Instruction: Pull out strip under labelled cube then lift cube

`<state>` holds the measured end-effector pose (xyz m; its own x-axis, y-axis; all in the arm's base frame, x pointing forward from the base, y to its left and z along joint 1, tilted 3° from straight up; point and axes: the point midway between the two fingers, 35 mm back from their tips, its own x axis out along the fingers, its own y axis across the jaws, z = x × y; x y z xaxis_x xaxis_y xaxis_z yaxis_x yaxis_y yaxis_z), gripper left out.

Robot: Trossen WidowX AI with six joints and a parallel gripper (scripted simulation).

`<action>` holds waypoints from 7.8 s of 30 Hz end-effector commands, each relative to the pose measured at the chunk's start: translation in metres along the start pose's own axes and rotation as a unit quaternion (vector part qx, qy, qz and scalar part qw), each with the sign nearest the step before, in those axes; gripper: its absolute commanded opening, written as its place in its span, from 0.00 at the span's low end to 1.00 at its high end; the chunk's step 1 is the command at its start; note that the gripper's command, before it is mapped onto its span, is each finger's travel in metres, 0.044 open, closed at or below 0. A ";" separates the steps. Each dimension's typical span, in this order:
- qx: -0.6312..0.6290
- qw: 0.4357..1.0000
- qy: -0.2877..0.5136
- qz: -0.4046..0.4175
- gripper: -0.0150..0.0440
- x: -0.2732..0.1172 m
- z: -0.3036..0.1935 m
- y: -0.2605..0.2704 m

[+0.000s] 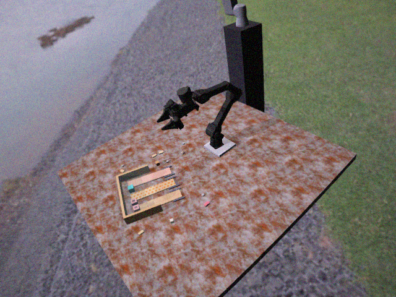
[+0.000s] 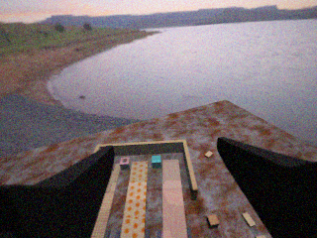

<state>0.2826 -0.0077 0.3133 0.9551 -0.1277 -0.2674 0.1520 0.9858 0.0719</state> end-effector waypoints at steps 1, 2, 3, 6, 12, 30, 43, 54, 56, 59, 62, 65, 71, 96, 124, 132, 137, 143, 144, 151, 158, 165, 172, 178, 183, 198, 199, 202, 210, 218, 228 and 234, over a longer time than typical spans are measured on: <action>-0.049 0.992 0.099 0.060 0.93 0.034 -0.056 0.019; -0.058 0.988 0.123 0.076 0.93 0.041 -0.070 0.023; -0.067 0.983 0.147 0.093 0.93 0.046 -0.085 0.027; -0.077 0.974 0.179 0.116 0.93 0.053 -0.105 0.033; -0.077 0.974 0.179 0.116 0.93 0.053 -0.105 0.033; -0.065 0.968 0.211 0.118 0.80 0.060 -0.106 0.040; 0.002 0.886 0.458 0.077 0.25 0.120 -0.134 0.117; 0.015 0.797 0.603 -0.025 0.25 0.145 -0.193 0.172; 0.015 0.795 0.605 -0.027 0.25 0.145 -0.195 0.172; 0.015 0.795 0.605 -0.027 0.25 0.143 -0.195 0.172; 0.015 0.795 0.605 -0.027 0.25 0.142 -0.196 0.172; 0.015 0.795 0.605 -0.027 0.25 0.144 -0.200 0.172; 0.015 0.795 0.605 -0.027 0.25 0.147 -0.210 0.172; 0.015 0.795 0.605 -0.027 0.25 0.156 -0.250 0.171; 0.015 0.795 0.606 -0.027 0.25 0.158 -0.264 0.170; 0.015 0.795 0.606 -0.027 0.25 0.158 -0.265 0.170; 0.015 0.795 0.606 -0.027 0.25 0.158 -0.265 0.170; 0.015 0.795 0.606 -0.027 0.25 0.158 -0.266 0.170; 0.015 0.795 0.606 -0.027 0.25 0.158 -0.266 0.170; 0.015 0.795 0.606 -0.027 0.25 0.158 -0.266 0.170; 0.015 0.795 0.606 -0.027 0.25 0.158 -0.267 0.170; 0.015 0.795 0.606 -0.027 0.25 0.159 -0.268 0.170; 0.015 0.795 0.606 -0.027 0.25 0.159 -0.268 0.170; 0.015 0.795 0.606 -0.027 0.25 0.159 -0.269 0.170; 0.015 0.795 0.606 -0.027 0.25 0.157 -0.270 0.170; 0.015 0.795 0.606 -0.027 0.25 0.135 -0.277 0.172; 0.015 0.795 0.606 -0.027 0.25 0.133 -0.277 0.172; 0.015 0.794 0.607 -0.027 0.25 0.129 -0.279 0.172; 0.015 0.794 0.607 -0.027 0.25 0.117 -0.283 0.173; 0.015 0.794 0.607 -0.027 0.25 0.106 -0.286 0.174; 0.015 0.793 0.608 -0.027 0.25 0.091 -0.291 0.175; 0.015 0.793 0.608 -0.027 0.25 0.082 -0.294 0.176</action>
<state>0.3246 0.1857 0.0279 0.0210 0.0567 -0.9982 0.2129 0.9752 0.0599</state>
